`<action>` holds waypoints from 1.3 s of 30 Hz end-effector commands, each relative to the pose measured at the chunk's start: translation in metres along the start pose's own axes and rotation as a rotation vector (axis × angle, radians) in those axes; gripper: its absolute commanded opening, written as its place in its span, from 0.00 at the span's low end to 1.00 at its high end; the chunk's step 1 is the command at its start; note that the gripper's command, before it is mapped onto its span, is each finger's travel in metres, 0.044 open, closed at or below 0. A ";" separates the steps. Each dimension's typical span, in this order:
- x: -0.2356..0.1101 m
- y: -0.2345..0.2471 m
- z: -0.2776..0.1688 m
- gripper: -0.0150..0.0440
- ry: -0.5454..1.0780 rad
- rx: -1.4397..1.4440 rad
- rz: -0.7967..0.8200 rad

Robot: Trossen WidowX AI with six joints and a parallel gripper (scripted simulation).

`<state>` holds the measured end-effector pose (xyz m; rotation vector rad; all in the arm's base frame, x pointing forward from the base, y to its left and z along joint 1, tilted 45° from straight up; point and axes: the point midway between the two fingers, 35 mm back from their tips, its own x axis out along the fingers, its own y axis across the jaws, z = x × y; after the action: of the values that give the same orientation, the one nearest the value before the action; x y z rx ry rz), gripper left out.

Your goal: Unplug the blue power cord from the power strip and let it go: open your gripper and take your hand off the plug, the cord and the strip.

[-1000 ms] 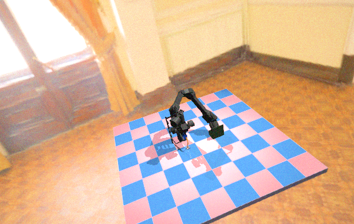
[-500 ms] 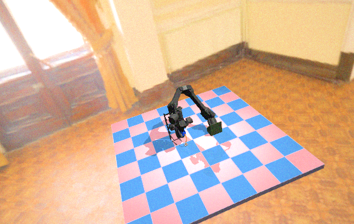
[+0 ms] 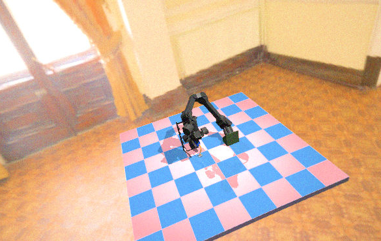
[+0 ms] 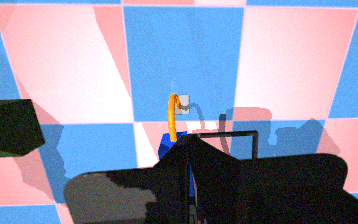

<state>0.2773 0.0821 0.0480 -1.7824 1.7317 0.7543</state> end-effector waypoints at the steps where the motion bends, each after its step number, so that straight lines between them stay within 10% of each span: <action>1: -0.002 -0.002 0.008 0.25 -0.006 0.008 -0.002; 14: -0.003 -0.001 0.030 0.25 -0.007 0.006 -0.002; 20: -0.002 0.000 0.023 0.52 -0.001 -0.002 -0.001; 39: -0.009 -0.001 0.021 0.53 -0.002 0.003 -0.002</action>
<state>0.2764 0.1033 0.0376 -1.7892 1.7313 0.7570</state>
